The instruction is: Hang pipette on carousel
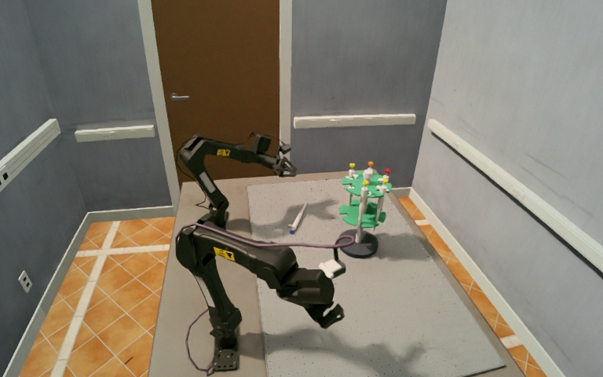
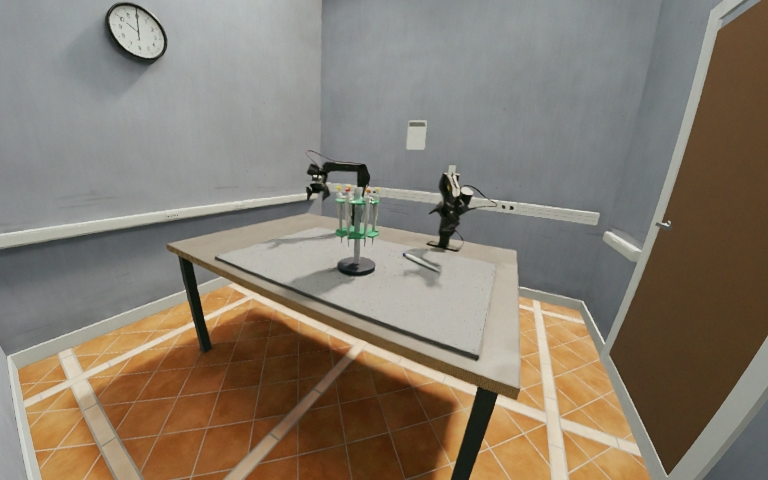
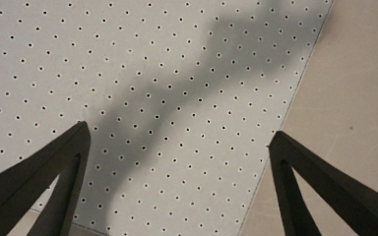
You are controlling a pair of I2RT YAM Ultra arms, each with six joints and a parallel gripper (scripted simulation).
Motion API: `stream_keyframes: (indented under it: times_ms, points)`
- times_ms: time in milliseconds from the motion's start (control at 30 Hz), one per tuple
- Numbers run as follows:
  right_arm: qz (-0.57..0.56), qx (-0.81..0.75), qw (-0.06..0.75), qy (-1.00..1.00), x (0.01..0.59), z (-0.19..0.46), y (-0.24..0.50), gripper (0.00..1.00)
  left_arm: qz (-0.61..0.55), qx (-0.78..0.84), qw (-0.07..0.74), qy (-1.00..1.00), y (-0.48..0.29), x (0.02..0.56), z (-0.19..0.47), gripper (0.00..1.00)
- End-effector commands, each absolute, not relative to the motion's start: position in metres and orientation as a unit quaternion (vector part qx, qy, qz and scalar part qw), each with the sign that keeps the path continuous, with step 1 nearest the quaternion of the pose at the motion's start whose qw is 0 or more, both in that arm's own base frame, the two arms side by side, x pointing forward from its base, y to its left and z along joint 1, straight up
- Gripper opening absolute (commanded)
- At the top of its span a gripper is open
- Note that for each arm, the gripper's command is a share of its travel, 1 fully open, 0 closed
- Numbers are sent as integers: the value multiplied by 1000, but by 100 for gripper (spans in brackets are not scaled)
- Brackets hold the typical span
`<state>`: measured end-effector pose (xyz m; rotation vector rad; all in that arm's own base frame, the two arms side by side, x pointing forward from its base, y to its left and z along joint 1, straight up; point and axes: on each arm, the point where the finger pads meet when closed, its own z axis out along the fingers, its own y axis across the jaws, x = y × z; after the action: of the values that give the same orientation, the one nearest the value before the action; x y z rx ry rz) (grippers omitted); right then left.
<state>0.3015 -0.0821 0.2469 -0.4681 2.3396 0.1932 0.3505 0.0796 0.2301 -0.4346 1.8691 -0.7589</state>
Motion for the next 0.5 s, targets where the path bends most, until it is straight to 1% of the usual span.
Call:
stream_keyframes:
  times_ms: [0,233,300,467]
  points:
    - [73,-184,379,904,305,253,-85,100,-250,-100,454,849,88,327,237,100]
    - [73,-184,379,904,305,253,-85,100,-167,-43,463,869,125,298,248,100]
    - [73,-184,379,904,305,253,-85,100,-167,-43,463,869,125,298,248,100]
    - [73,-184,379,904,305,253,-85,100,-93,25,445,890,138,288,253,100]
